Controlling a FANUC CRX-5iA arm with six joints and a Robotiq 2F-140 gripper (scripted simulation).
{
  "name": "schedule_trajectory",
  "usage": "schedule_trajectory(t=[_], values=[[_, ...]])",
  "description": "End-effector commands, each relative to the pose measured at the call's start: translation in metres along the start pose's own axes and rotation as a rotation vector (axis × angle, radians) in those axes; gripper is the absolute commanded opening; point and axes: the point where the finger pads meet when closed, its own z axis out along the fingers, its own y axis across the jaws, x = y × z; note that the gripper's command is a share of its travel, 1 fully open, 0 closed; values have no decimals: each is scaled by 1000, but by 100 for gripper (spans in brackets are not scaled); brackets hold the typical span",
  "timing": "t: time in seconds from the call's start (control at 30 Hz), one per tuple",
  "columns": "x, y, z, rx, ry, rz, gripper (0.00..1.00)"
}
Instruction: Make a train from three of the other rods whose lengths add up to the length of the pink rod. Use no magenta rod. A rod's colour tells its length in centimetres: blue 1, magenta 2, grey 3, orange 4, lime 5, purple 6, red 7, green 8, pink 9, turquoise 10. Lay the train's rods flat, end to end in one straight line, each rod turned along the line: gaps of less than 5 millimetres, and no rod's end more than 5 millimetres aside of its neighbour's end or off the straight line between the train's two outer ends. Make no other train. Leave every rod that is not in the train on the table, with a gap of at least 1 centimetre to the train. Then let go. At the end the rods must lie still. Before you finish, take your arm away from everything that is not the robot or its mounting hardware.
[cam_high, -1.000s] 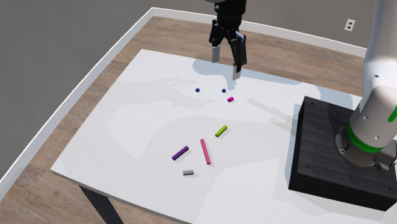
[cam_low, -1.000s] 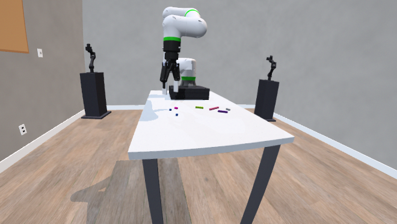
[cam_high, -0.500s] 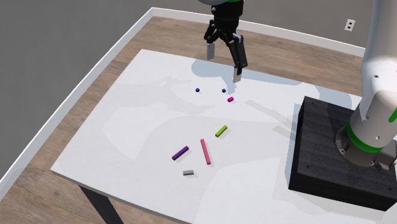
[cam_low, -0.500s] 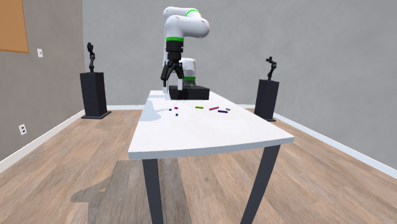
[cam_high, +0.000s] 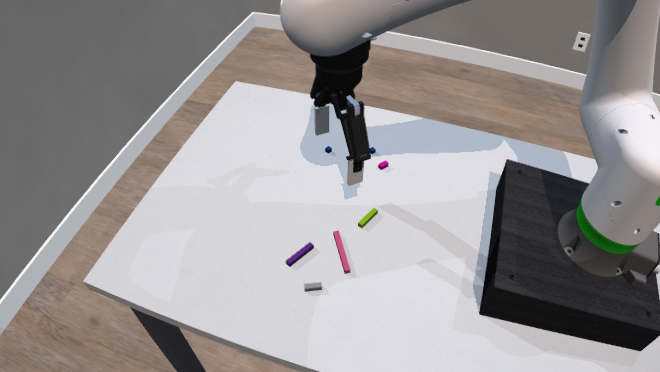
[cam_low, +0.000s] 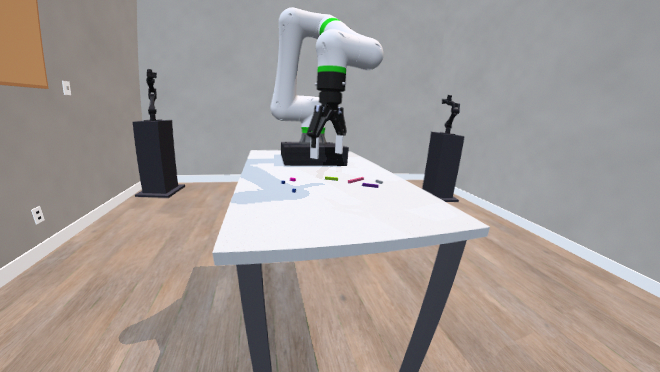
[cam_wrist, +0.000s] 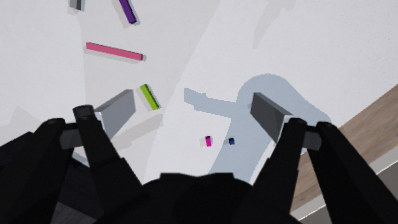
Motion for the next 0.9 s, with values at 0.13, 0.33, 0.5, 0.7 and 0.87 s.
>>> schedule_trajectory(t=[0.13,0.33,0.5,0.7,0.87], values=[[49,-50,4,-7,-4,91,100],[84,-97,9,-6,-4,165,100],[108,-138,12,-6,-5,224,100],[127,-179,16,-6,-6,280,100],[128,-183,16,-6,-7,285,15]])
